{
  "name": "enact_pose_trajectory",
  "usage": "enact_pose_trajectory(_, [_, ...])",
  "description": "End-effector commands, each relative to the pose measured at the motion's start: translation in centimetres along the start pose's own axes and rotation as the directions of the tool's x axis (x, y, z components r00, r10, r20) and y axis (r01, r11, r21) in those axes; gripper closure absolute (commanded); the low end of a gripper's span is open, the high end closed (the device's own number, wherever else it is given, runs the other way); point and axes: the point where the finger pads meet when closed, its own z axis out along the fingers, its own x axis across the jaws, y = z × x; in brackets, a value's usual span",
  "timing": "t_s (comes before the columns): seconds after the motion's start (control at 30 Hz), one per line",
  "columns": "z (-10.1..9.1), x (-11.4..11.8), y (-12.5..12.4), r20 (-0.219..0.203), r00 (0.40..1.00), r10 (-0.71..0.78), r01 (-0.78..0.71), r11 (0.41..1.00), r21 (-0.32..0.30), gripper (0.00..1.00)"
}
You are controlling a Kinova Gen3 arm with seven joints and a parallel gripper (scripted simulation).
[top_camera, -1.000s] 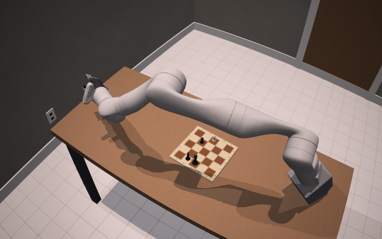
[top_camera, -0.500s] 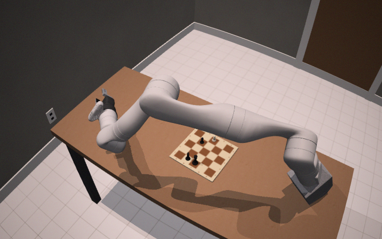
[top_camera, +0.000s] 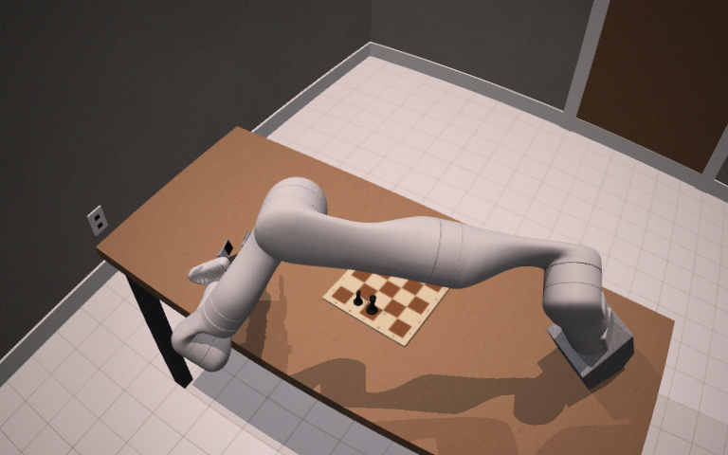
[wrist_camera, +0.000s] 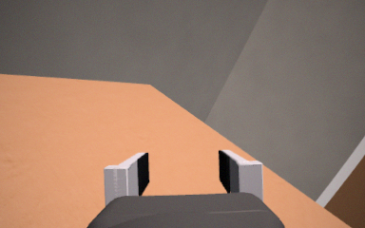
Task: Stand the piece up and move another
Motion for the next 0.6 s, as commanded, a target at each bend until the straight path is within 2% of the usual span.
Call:
enact_pose_trajectory(0.0, [-2.3, 0.6, 2.4, -0.020, 0.998, 0.058, -0.059, 0.997, -0.042, 0.00])
enact_pose_trajectory(0.2, [-5.8, 3.6, 7.7, -0.125, 0.968, 0.220, -0.237, 0.961, -0.143, 0.00])
enact_pose_trajectory(0.4, [-8.7, 6.2, 12.1, -0.223, 0.915, 0.337, -0.383, 0.900, -0.209, 0.00])
enact_pose_trajectory(0.47, [-8.7, 6.2, 12.1, -0.223, 0.915, 0.337, -0.383, 0.900, -0.209, 0.00])
enact_pose_trajectory(0.57, [-9.9, 7.2, 14.0, -0.267, 0.885, 0.382, -0.444, 0.865, -0.233, 0.00])
